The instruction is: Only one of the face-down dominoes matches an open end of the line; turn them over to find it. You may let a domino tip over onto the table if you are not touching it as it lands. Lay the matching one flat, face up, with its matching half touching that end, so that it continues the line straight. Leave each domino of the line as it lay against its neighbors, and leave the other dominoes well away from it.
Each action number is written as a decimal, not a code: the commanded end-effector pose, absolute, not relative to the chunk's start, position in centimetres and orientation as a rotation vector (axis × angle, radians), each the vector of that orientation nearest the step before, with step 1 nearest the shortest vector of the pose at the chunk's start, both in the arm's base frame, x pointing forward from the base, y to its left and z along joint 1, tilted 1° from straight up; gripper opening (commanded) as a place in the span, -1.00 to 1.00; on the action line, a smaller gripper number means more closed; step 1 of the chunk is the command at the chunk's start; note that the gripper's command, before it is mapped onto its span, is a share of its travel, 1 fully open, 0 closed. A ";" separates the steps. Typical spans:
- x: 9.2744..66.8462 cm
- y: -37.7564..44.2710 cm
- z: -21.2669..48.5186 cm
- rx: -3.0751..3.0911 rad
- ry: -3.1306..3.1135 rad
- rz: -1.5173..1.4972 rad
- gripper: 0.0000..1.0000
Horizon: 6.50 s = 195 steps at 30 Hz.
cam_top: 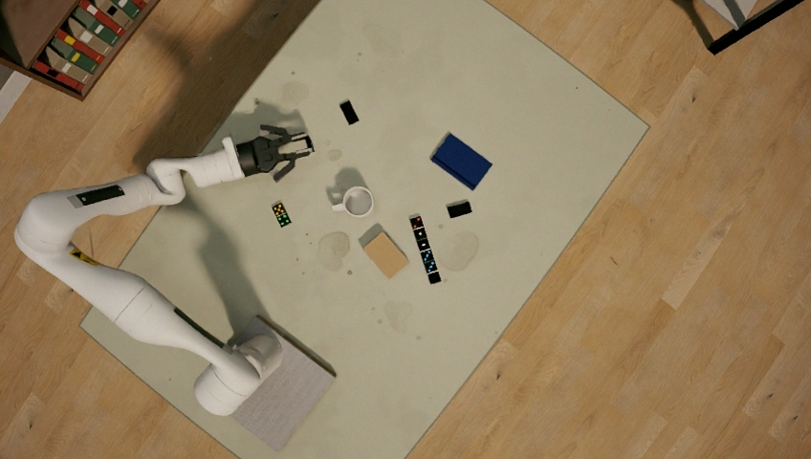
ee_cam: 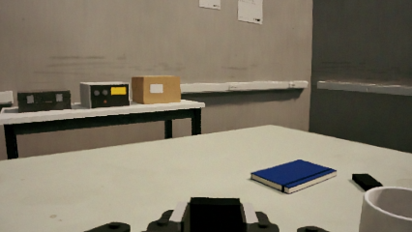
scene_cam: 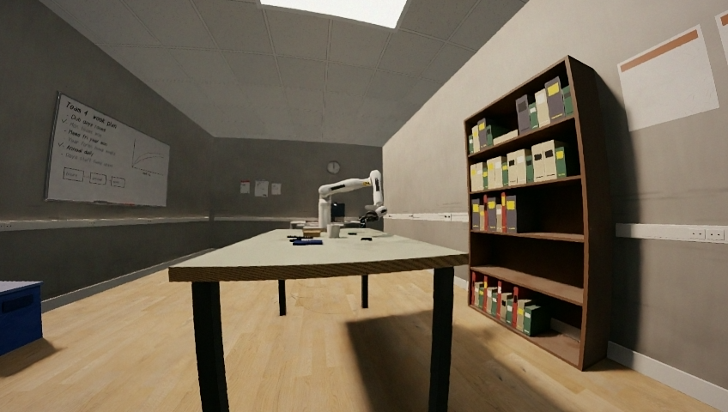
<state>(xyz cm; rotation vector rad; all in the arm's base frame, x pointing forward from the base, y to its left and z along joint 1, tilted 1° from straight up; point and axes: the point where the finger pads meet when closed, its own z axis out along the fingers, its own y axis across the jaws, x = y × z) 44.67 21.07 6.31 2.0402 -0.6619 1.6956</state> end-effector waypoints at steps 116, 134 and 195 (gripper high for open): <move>40.0 24.5 6.0 2.040 -0.664 1.697 -0.03; 40.6 24.2 6.5 2.041 -0.664 1.697 -0.03; 44.7 21.1 10.6 1.633 -1.703 1.565 -0.03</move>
